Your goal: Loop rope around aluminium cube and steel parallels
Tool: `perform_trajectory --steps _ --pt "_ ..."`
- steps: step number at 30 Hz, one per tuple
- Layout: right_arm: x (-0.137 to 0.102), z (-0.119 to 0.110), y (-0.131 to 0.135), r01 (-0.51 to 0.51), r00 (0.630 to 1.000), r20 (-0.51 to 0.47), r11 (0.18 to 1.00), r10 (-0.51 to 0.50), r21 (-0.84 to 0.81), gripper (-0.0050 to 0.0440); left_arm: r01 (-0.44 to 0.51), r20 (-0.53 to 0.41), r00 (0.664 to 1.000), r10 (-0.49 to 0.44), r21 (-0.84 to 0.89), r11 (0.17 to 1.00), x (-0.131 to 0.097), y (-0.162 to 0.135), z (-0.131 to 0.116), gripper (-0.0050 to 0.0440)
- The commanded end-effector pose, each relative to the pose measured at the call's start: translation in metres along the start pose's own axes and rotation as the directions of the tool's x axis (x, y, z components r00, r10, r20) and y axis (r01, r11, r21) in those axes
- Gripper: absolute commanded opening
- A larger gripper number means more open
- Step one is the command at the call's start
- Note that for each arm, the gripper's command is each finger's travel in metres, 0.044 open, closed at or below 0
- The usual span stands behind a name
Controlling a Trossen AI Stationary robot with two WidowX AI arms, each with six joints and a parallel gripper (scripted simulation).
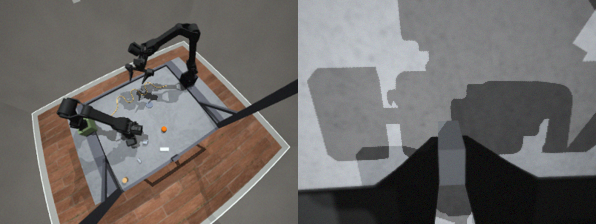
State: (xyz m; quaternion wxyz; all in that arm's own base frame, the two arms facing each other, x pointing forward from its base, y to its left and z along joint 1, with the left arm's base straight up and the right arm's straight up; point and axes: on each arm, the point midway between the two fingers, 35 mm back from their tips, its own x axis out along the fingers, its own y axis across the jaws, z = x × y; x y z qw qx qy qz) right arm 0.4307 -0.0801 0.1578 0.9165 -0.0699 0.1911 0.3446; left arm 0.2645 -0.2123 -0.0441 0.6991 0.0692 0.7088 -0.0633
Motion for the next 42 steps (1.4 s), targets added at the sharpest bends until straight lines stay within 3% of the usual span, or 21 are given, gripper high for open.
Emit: perform_trajectory --steps 1,19,23,25,33,38,42 --pt "-0.004 0.012 0.000 0.009 1.000 0.014 1.000 -0.009 -0.029 0.0400 0.021 0.041 0.999 -0.021 -0.004 1.000 -0.007 -0.011 0.013 0.0020" --pt "-0.004 0.012 0.000 0.009 1.000 0.014 1.000 -0.009 -0.029 0.0400 0.018 0.035 0.999 -0.017 -0.003 1.000 0.001 -0.013 0.012 0.0020" --pt "-0.004 0.012 0.000 0.009 1.000 0.014 1.000 -0.009 -0.029 0.0400 0.022 0.042 0.999 -0.022 -0.003 1.000 -0.001 -0.013 0.013 0.0116" --pt "-0.004 0.012 0.000 0.009 1.000 0.014 1.000 -0.009 -0.029 0.0400 0.033 0.061 0.998 -0.033 -0.002 0.999 -0.012 -0.016 0.017 0.0161" --pt "-0.004 0.012 0.000 0.009 1.000 0.014 1.000 -0.009 -0.029 0.0400 0.033 0.062 0.998 -0.033 -0.002 0.999 -0.065 -0.014 0.014 0.0161" --pt "-0.002 0.012 0.001 0.008 1.000 0.009 1.000 -0.008 -0.026 0.0400 0.040 0.038 0.998 -0.041 0.025 0.999 -0.056 -0.021 0.013 0.0160" --pt "0.016 0.016 0.013 0.013 1.000 -0.024 1.000 -0.014 -0.025 0.0400 0.149 0.037 0.987 -0.157 0.162 0.976 -0.055 -0.060 0.016 0.0160"
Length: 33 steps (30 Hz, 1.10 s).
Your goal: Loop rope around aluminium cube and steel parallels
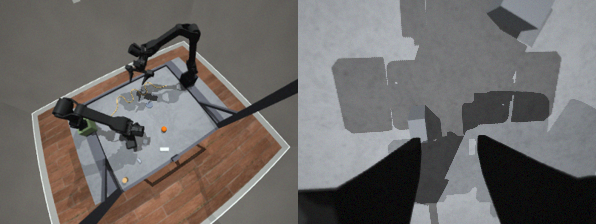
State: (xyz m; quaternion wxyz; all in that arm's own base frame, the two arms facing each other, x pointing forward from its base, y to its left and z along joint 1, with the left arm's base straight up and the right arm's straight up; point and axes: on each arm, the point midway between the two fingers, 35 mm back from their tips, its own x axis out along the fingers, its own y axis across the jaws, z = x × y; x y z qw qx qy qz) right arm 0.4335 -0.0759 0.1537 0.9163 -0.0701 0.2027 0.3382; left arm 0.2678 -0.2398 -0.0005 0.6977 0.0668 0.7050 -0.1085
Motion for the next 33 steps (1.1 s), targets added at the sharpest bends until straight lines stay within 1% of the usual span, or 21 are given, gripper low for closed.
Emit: perform_trajectory --steps 1,3,6,8,10,11,13,15,20,25,27,28,30,33 --pt "0.018 0.019 0.016 0.006 1.000 -0.015 0.999 -0.007 -0.034 0.0400 0.118 0.033 0.992 -0.124 0.146 0.982 -0.008 -0.047 0.011 0.0160" --pt "0.035 0.022 0.026 0.013 0.999 -0.041 0.999 -0.015 -0.031 0.0400 0.176 0.024 0.982 -0.187 0.238 0.955 -0.006 -0.071 0.012 0.0160" --pt "0.059 0.028 0.043 0.030 0.997 -0.073 0.999 -0.032 -0.028 0.0400 0.235 0.002 0.967 -0.254 0.373 0.898 -0.004 -0.103 0.011 0.0160" --pt "0.077 0.032 0.057 0.046 0.995 -0.090 0.999 -0.048 -0.025 0.0400 0.252 -0.017 0.961 -0.276 0.467 0.848 -0.002 -0.123 0.009 0.0160" --pt "0.077 0.032 0.057 0.046 0.995 -0.090 0.999 -0.048 -0.025 0.0400 0.252 -0.017 0.961 -0.276 0.467 0.848 -0.002 -0.123 0.009 0.0160" --pt "0.087 0.033 0.066 0.055 0.993 -0.100 0.998 -0.057 -0.021 0.0400 0.251 -0.027 0.960 -0.278 0.517 0.818 0.000 -0.132 0.008 0.0160" --pt "0.106 0.042 0.087 0.083 0.991 -0.105 0.996 -0.084 -0.018 0.0400 0.226 -0.040 0.966 -0.257 0.618 0.753 0.005 -0.148 0.006 0.0160" --pt "0.124 0.049 0.108 0.110 0.989 -0.103 0.994 -0.110 -0.010 0.0400 0.180 -0.043 0.977 -0.211 0.701 0.690 0.011 -0.158 0.005 0.0160" --pt "0.154 0.061 0.156 0.162 0.984 -0.081 0.987 -0.160 0.023 0.0400 0.066 -0.019 0.996 -0.090 0.828 0.557 0.021 -0.169 0.006 0.0160" --pt "0.165 0.076 0.197 0.198 0.980 -0.028 0.978 -0.196 0.060 0.0400 -0.013 0.015 1.000 0.000 0.892 0.451 0.026 -0.173 0.010 0.0160" --pt "0.165 0.076 0.197 0.198 0.980 -0.028 0.978 -0.196 0.060 0.0400 -0.013 0.015 1.000 0.000 0.892 0.451 0.026 -0.173 0.010 0.0160" --pt "0.170 0.072 0.202 0.201 0.979 -0.035 0.977 -0.199 0.068 0.0400 -0.023 0.020 1.000 0.012 0.899 0.437 0.026 -0.174 0.011 0.0160" --pt "0.172 0.076 0.213 0.208 0.978 -0.018 0.975 -0.207 0.080 0.0400 -0.037 0.028 0.999 0.029 0.909 0.415 0.027 -0.174 0.012 0.0160" --pt "0.171 0.082 0.220 0.212 0.977 0.000 0.973 -0.213 0.090 0.0400 -0.042 0.028 0.999 0.040 0.913 0.406 0.029 -0.174 0.012 0.0160"
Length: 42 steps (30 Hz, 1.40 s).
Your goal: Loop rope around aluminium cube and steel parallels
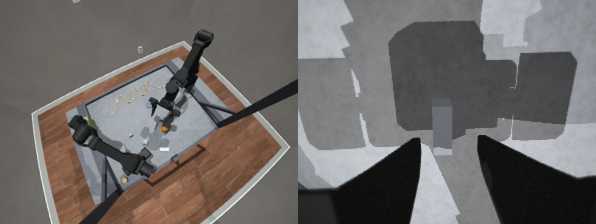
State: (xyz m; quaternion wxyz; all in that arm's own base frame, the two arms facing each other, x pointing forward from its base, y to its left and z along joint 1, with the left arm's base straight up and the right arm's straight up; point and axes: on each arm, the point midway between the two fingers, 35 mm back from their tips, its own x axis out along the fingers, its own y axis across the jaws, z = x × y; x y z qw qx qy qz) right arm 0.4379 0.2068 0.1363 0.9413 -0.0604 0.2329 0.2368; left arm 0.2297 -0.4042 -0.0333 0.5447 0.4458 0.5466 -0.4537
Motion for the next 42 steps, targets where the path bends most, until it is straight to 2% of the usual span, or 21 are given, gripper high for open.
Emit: perform_trajectory --steps 1,9,11,12,16,19,28,38,40,41,42 --pt "-0.009 0.021 0.008 0.016 0.998 0.065 1.000 -0.017 0.014 0.0400 -0.025 0.024 0.999 0.025 0.020 0.999 -0.014 0.005 0.010 0.0160" --pt "-0.008 0.023 0.007 0.018 0.997 0.069 1.000 -0.018 0.013 0.0400 -0.016 0.007 1.000 0.016 0.014 1.000 0.014 0.005 0.005 0.0107" --pt "-0.008 0.023 0.007 0.018 0.997 0.069 1.000 -0.018 0.013 0.0400 -0.016 0.007 1.000 0.016 0.014 1.000 0.014 0.005 0.005 0.0107" --pt "-0.008 0.023 0.007 0.016 0.997 0.069 1.000 -0.017 0.013 0.0400 -0.025 0.033 0.999 0.025 0.014 1.000 0.006 0.007 0.011 0.0100" --pt "-0.006 0.021 0.007 0.015 0.998 0.061 1.000 -0.016 0.011 0.0400 -0.019 0.015 1.000 0.019 0.014 1.000 0.016 0.006 0.006 0.0087" --pt "-0.006 0.021 0.007 0.015 0.998 0.061 1.000 -0.016 0.011 0.0400 -0.024 0.034 0.999 0.024 0.013 1.000 0.008 0.007 0.011 0.0087" --pt "-0.006 0.021 0.007 0.015 0.998 0.061 1.000 -0.016 0.011 0.0400 -0.022 0.027 0.999 0.021 0.014 1.000 0.010 0.006 0.008 0.0087" --pt "-0.006 0.021 0.007 0.015 0.998 0.061 1.000 -0.016 0.011 0.0400 -0.024 0.034 0.999 0.024 0.013 1.000 0.008 0.006 0.011 0.0020" --pt "-0.006 0.021 0.007 0.015 0.998 0.061 1.000 -0.016 0.011 0.0400 -0.033 0.060 0.998 0.033 0.012 0.999 -0.007 0.008 0.016 0.0000" --pt "-0.006 0.021 0.007 0.015 0.998 0.061 1.000 -0.016 0.011 0.0400 -0.033 0.060 0.998 0.033 0.012 0.999 -0.011 0.008 0.016 0.0019" --pt "-0.006 0.021 0.007 0.015 0.998 0.061 1.000 -0.016 0.011 0.0400 -0.033 0.060 0.998 0.033 0.012 0.999 -0.015 0.008 0.015 0.0019"
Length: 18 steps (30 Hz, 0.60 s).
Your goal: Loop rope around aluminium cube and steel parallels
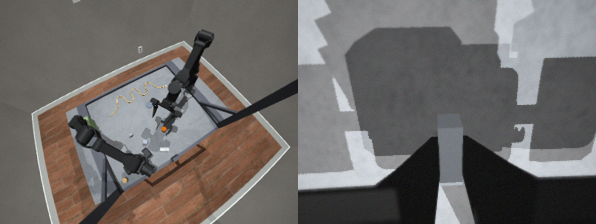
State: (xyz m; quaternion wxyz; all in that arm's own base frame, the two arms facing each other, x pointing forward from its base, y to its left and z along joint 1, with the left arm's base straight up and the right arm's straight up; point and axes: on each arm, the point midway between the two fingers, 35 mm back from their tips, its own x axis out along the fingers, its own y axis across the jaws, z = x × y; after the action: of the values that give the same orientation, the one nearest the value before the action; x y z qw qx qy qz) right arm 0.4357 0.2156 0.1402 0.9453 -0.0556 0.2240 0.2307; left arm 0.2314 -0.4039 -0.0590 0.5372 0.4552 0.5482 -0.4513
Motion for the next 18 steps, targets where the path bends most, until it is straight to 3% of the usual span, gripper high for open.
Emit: perform_trajectory --steps 1,3,6,10,18 --pt "-0.006 0.016 -0.002 0.003 0.999 0.041 1.000 -0.003 0.003 0.0400 -0.029 0.080 0.996 0.029 -0.001 1.000 -0.047 0.006 0.014 0.0019" --pt "-0.006 0.016 -0.002 0.003 0.999 0.041 1.000 -0.003 0.003 0.0400 -0.029 0.080 0.996 0.029 -0.001 1.000 -0.047 0.006 0.014 0.0019" --pt "-0.006 0.016 -0.002 0.003 0.999 0.041 1.000 -0.003 0.003 0.0400 -0.029 0.080 0.996 0.029 -0.001 1.000 -0.069 0.005 0.012 0.0019" --pt "-0.006 0.016 -0.003 0.011 0.999 0.041 1.000 -0.012 0.009 0.0400 -0.026 0.072 0.997 0.026 0.000 1.000 -0.067 0.007 0.006 0.0019" --pt "-0.007 0.010 -0.017 0.104 0.994 0.014 0.993 -0.105 0.056 0.0400 -0.026 0.059 0.998 0.026 0.000 1.000 -0.077 0.015 -0.033 0.0019"
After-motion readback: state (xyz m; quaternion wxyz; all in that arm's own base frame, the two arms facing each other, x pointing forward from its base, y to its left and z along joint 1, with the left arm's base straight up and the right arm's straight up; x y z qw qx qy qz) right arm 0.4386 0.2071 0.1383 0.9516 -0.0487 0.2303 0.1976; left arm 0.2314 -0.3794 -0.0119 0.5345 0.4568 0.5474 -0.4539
